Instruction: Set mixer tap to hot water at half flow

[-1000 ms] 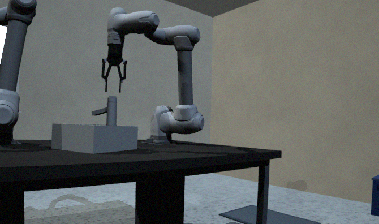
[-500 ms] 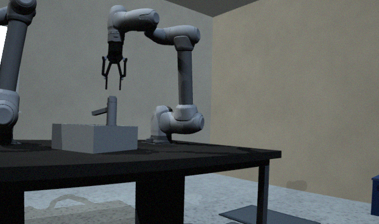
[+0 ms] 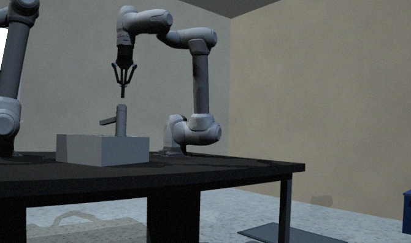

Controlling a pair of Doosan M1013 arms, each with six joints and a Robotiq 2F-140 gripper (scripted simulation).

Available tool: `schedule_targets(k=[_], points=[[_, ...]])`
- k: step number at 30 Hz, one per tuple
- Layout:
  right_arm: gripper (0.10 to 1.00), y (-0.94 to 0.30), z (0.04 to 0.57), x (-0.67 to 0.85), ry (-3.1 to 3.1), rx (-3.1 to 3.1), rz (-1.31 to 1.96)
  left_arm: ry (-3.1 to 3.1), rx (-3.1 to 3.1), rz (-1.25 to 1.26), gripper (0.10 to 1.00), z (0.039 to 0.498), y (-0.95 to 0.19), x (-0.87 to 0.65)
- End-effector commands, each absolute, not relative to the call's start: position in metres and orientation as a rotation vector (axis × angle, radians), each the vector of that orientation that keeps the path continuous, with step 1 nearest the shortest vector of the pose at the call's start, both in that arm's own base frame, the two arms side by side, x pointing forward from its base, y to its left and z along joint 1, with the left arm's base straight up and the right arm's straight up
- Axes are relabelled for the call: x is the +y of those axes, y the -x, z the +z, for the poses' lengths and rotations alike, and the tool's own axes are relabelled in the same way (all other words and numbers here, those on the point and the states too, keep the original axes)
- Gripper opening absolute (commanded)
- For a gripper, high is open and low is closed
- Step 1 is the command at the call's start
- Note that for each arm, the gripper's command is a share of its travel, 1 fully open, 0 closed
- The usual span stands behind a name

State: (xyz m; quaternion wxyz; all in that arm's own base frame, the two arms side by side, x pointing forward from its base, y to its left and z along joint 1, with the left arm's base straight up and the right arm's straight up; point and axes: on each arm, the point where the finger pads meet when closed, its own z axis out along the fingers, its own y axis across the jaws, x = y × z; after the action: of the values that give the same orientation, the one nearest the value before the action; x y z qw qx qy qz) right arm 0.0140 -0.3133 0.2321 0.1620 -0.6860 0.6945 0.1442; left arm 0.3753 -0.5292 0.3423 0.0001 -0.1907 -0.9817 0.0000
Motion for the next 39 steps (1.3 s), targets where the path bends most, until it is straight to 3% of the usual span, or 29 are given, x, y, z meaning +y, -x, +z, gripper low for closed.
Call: schedule_targets(k=[1, 27, 39], points=[[1.0, -0.014, 0.2325, -0.3136, 1.958, 1.982, 0.41, 0.599, -3.085, 0.001, 0.099, 0.3432, -0.3754, -0.5293], [1.0, -0.014, 0.2325, -0.3136, 1.958, 1.982, 0.41, 0.549, -3.094, 0.001, 0.099, 0.3435, -0.3754, -0.5293], [1.0, -0.014, 0.2325, -0.3136, 1.958, 1.982, 0.41, -0.347, -3.123, 0.002, 0.099, 0.3495, -0.3756, -0.5293]])
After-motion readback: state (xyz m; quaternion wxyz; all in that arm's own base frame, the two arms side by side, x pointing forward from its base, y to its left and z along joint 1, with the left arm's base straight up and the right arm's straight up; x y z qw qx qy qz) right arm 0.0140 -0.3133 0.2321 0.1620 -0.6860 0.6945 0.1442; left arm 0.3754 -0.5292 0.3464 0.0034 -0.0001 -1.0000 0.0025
